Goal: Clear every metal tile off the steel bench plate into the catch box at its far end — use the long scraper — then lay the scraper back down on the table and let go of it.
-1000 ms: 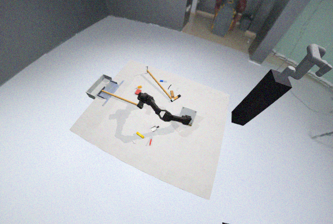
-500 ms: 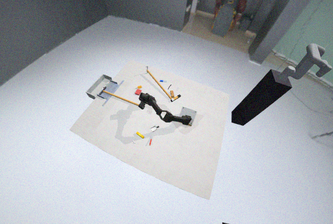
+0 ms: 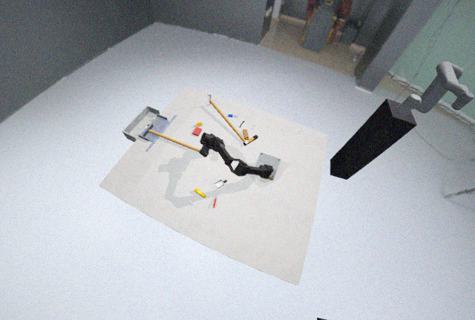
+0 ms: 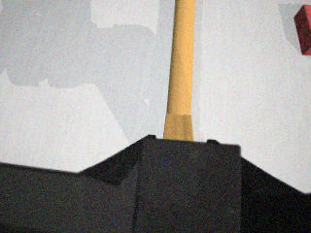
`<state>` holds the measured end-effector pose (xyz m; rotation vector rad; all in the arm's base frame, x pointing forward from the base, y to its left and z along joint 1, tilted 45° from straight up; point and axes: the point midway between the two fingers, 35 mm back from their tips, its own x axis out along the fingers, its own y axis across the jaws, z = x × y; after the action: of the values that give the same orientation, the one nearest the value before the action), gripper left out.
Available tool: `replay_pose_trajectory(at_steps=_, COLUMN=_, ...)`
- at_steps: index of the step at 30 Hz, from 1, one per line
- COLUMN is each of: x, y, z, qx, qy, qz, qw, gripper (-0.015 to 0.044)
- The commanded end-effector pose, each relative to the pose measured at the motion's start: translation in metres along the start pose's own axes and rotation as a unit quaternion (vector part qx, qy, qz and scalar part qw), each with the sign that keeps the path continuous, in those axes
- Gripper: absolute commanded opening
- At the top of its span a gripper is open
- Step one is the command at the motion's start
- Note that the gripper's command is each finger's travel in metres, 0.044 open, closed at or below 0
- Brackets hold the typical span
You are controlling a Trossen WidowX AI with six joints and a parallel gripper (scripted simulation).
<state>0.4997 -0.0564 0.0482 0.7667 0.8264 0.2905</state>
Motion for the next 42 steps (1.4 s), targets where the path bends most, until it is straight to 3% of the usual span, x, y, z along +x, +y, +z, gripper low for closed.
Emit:
replay_pose_trajectory(at_steps=1, x=-0.009, y=0.002, z=0.002, qx=-0.006, qy=-0.008, qz=0.002, qw=1.000, gripper=0.0000)
replay_pose_trajectory(at_steps=42, x=-0.041, y=0.003, z=-0.036, qx=-0.006, qy=-0.009, qz=0.001, qw=1.000, gripper=0.0000)
